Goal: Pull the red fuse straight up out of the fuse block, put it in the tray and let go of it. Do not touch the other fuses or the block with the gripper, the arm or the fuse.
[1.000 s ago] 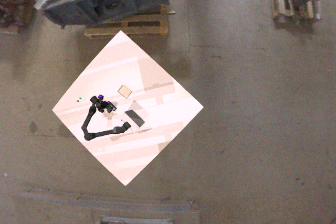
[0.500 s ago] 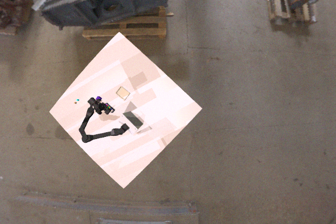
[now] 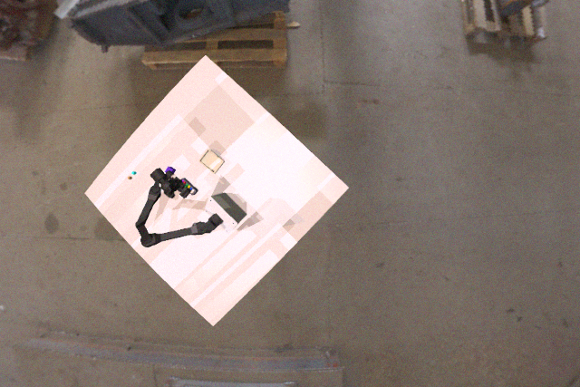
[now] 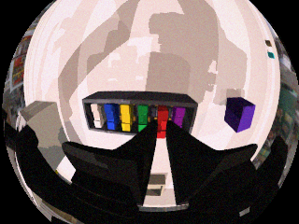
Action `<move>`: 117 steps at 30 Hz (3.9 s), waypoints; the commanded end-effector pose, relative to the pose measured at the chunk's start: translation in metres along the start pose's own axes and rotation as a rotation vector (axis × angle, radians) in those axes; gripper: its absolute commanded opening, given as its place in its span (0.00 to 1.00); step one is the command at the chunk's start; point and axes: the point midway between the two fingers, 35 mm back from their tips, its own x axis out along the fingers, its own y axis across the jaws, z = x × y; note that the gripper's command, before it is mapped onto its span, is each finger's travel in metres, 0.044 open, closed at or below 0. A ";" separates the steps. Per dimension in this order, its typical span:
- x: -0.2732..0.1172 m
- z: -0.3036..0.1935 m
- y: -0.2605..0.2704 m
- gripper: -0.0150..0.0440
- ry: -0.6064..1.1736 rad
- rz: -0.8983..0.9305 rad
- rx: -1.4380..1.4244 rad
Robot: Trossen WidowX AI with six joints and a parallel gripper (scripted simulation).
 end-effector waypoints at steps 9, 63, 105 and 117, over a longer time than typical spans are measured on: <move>-0.006 0.000 0.000 0.25 0.001 0.000 -0.003; -0.041 0.000 0.000 0.25 -0.001 0.001 -0.002; -0.058 -0.193 0.020 0.25 0.021 -0.001 -0.001; -0.052 -0.223 0.034 0.25 0.011 -0.001 -0.004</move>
